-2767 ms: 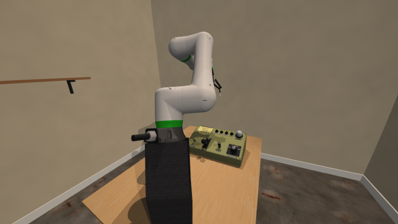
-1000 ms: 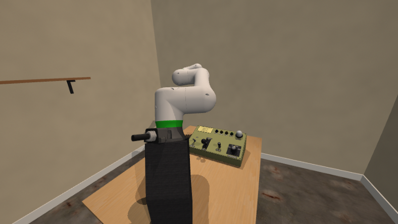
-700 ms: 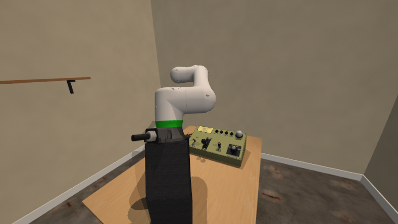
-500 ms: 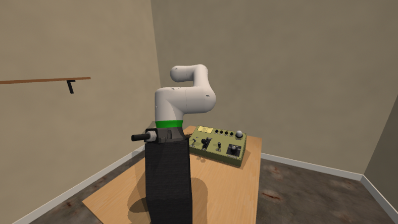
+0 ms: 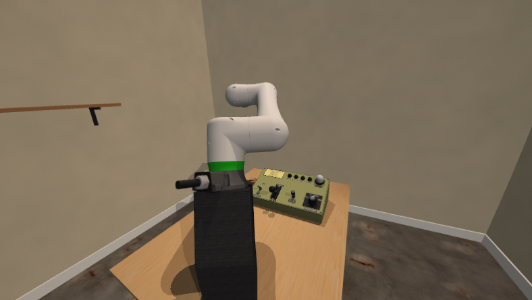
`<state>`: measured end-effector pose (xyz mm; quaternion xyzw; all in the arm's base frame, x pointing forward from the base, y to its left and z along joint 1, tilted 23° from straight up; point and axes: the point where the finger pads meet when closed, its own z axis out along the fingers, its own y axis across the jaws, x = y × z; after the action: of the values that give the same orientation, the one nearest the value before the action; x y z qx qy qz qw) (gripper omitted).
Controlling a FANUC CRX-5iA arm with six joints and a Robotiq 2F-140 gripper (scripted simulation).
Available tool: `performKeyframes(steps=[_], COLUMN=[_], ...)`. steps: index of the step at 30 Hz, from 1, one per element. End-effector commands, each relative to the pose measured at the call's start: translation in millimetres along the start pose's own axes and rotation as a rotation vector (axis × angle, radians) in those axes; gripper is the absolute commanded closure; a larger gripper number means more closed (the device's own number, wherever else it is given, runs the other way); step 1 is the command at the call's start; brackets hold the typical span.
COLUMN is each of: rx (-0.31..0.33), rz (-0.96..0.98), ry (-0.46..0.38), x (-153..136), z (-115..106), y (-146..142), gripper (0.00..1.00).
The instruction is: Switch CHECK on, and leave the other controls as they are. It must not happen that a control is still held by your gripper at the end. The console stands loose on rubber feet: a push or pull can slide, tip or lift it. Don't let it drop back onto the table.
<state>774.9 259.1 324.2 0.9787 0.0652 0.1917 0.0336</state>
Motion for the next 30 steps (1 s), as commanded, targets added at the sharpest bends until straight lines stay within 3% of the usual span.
performKeyframes(steps=[1,11,13,25,27,30], rx=[0.003,0.003,0.009,0.009,0.018,0.018], rz=[0.001,0.001,0.005,0.005,0.010,0.010], ry=[0.031,0.031,0.065,0.065,0.098,0.098], x=[-3.6,-3.6,-14.5,-14.5,-30.8,-30.8], z=[7.8,7.8,18.3,18.3,29.0,29.0], y=[-15.9,-15.9,-35.0,-35.0,-51.3,-51.3], gripper=[0.00,0.00,0.00,0.00,0.00,0.00])
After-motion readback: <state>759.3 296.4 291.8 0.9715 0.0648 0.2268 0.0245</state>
